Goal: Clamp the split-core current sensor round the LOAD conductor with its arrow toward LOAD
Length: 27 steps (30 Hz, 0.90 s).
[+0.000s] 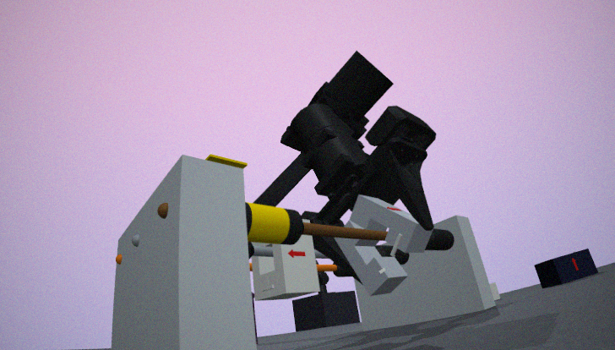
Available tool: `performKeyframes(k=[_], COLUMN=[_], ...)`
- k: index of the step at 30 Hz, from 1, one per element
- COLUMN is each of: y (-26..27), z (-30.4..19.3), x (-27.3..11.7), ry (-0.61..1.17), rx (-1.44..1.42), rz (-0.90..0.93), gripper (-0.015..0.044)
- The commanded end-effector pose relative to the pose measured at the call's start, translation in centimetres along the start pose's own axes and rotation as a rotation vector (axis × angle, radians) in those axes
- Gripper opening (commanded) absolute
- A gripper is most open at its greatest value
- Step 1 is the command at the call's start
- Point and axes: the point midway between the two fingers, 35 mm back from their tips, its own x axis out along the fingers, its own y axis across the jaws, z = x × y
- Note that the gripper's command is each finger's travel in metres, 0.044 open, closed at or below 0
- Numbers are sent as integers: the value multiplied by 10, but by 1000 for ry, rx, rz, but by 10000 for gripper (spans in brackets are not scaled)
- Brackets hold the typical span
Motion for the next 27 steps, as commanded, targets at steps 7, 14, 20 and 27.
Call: performKeyframes(k=[7, 14, 20, 27], y=[-4, -4, 0, -3], z=[0, 0, 0, -4], x=[-1, -1, 0, 1], ry=[0, 0, 1, 14], rx=[-9, -9, 0, -5], rz=[-12, -12, 6, 80], gripper=[0, 0, 0, 0])
